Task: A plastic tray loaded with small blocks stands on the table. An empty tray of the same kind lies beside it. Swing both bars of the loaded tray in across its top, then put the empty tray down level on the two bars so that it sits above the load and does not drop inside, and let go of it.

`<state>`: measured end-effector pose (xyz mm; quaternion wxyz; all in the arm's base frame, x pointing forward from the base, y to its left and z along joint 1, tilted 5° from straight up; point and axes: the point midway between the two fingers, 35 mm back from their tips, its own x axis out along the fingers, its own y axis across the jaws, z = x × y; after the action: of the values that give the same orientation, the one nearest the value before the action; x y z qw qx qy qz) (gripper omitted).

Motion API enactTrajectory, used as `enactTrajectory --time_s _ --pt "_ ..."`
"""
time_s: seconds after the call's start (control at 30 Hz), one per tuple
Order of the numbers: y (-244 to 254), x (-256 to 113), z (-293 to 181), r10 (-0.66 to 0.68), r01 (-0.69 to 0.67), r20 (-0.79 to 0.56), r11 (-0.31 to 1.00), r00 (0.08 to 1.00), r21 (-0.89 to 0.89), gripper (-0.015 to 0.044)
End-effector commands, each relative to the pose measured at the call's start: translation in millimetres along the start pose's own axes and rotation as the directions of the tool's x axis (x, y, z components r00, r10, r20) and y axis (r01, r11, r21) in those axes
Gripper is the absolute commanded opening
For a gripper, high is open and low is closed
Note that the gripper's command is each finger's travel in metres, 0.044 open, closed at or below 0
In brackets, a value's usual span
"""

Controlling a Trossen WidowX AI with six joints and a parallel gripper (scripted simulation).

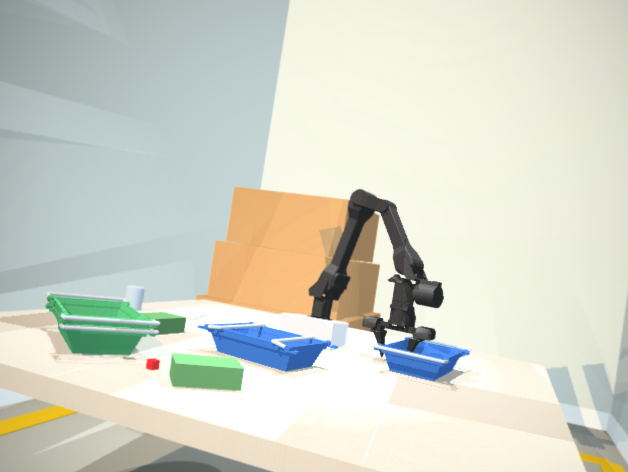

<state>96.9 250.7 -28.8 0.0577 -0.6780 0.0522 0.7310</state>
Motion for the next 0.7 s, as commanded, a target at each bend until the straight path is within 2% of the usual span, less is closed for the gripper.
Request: enactTrajectory --time_s 0.0,0.07,0.67 --pt "-0.3 0.3 0.5 -0.002 0.002 0.003 1.000 1.000 0.004 0.0264" --pt "-0.3 0.3 0.5 -0.002 0.002 0.003 1.000 1.000 0.004 0.0235" --pt "-0.3 0.3 0.5 -0.002 0.002 0.003 1.000 1.000 0.004 0.0115"
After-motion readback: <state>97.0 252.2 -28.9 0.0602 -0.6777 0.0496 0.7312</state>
